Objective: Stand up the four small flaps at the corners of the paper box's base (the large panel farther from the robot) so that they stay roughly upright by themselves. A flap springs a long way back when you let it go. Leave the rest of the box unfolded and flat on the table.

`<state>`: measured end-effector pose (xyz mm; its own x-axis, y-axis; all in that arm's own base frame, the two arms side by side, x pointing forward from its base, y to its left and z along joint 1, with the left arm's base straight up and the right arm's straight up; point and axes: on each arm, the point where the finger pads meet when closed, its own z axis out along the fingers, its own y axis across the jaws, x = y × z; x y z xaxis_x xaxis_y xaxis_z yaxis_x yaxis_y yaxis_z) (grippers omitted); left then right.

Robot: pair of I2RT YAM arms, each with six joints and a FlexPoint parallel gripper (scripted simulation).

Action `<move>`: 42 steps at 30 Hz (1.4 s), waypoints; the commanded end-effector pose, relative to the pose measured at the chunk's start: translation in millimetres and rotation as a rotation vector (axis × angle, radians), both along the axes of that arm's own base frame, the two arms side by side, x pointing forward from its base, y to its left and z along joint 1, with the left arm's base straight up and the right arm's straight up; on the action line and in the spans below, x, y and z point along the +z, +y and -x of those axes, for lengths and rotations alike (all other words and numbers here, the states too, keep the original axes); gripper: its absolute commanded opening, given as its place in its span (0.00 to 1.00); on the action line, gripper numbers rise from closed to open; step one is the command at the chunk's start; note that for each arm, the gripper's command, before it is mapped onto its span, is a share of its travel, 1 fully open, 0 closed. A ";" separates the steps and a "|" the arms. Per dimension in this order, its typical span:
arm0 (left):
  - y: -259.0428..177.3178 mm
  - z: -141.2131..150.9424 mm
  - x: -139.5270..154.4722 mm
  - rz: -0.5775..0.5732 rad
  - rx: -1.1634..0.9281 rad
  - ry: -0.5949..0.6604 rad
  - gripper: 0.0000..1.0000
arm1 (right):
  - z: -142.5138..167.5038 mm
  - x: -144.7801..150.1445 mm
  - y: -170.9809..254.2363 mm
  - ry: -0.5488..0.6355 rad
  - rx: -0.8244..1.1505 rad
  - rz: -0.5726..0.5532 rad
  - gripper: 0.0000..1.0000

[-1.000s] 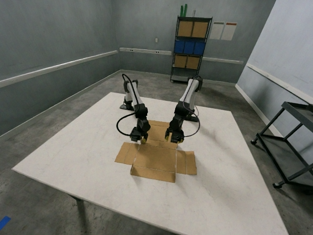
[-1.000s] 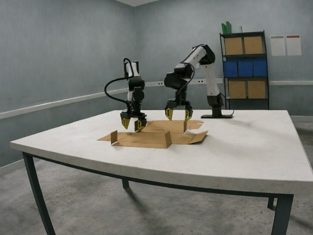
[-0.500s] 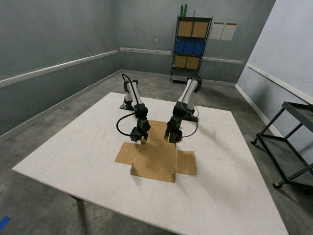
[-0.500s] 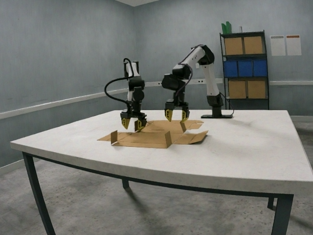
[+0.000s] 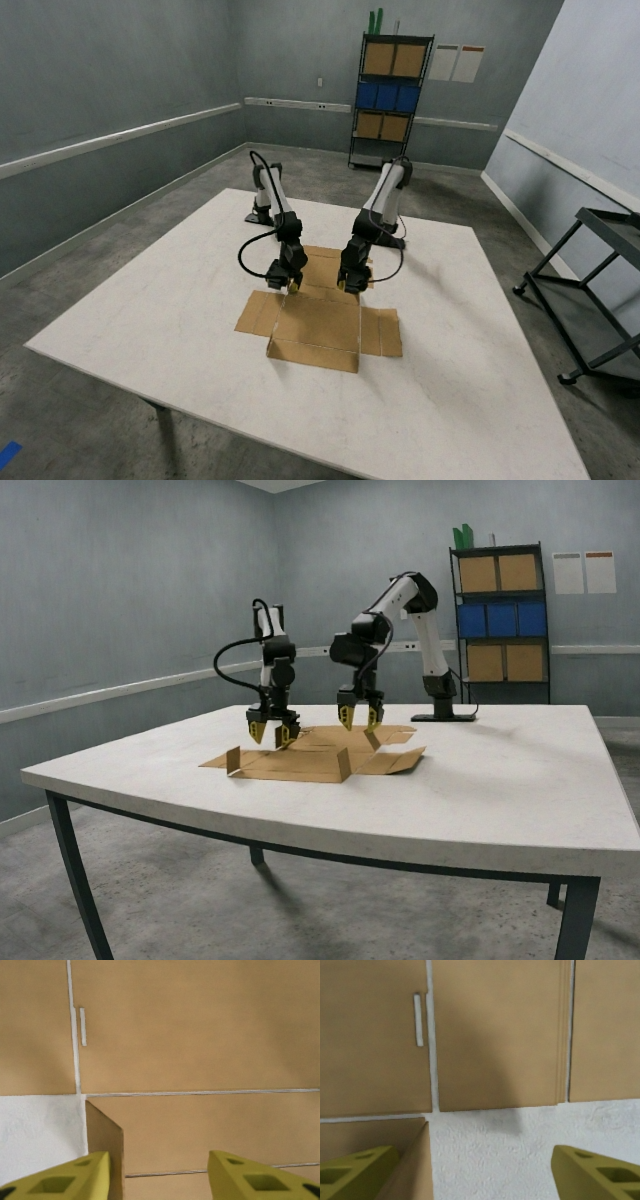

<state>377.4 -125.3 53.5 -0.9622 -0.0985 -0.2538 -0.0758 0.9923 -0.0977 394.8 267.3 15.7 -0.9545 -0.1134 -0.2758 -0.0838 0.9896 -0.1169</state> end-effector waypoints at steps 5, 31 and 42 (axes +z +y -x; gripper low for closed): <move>-4.5 0.8 -12.7 -0.009 -0.002 0.010 0.50 | 7.7 -8.4 1.9 0.040 0.009 0.010 0.77; -12.3 -2.6 -23.7 0.001 -0.004 -0.013 0.50 | 7.7 -8.4 1.9 0.040 0.009 0.010 0.77; -13.0 -7.6 -3.9 0.012 -0.005 -0.043 0.50 | 7.7 -8.4 1.9 0.040 0.009 0.010 0.77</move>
